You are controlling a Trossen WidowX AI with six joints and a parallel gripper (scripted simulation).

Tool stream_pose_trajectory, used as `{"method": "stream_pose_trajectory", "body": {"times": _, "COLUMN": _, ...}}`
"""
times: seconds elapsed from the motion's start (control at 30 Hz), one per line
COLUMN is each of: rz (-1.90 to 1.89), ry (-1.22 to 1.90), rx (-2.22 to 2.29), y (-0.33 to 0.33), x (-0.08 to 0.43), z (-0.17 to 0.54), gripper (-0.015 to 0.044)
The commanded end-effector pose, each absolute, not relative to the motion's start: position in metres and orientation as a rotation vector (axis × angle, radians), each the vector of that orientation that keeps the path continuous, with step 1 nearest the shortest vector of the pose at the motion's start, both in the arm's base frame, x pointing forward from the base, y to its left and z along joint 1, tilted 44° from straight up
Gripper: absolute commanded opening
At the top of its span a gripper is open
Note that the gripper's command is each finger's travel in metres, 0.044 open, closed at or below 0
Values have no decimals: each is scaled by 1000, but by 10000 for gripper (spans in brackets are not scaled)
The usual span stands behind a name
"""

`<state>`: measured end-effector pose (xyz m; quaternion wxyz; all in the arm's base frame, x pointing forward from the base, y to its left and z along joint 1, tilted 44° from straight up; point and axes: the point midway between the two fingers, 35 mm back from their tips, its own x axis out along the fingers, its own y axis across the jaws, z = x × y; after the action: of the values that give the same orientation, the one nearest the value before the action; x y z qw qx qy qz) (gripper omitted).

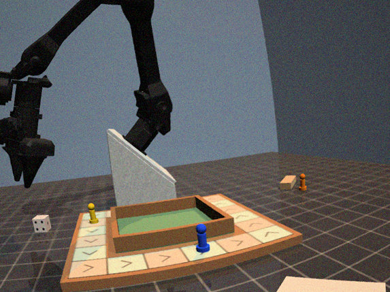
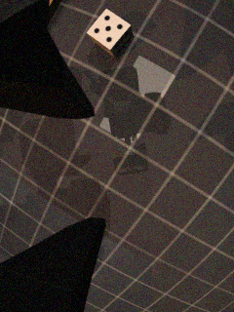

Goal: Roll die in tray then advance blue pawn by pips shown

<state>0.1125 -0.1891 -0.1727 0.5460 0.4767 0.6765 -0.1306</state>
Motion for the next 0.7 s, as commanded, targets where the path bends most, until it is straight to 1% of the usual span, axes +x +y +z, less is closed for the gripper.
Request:
{"method": "stream_pose_trajectory", "body": {"times": 0.0, "rz": 302, "ry": 1500, "rx": 813, "y": -159, "x": 179, "z": -160, "gripper": 275}}
{"method": "stream_pose_trajectory", "body": {"times": 0.1, "rz": 439, "ry": 1448, "rx": 727, "y": -150, "x": 195, "z": -154, "gripper": 275}}
{"method": "stream_pose_trajectory", "body": {"times": 0.4, "rz": 439, "ry": 1448, "rx": 728, "y": -148, "x": 195, "z": -152, "gripper": 275}}
{"method": "stream_pose_trajectory", "body": {"times": 0.67, "rz": 439, "ry": 1448, "rx": 728, "y": -137, "x": 197, "z": -164, "gripper": 275}}
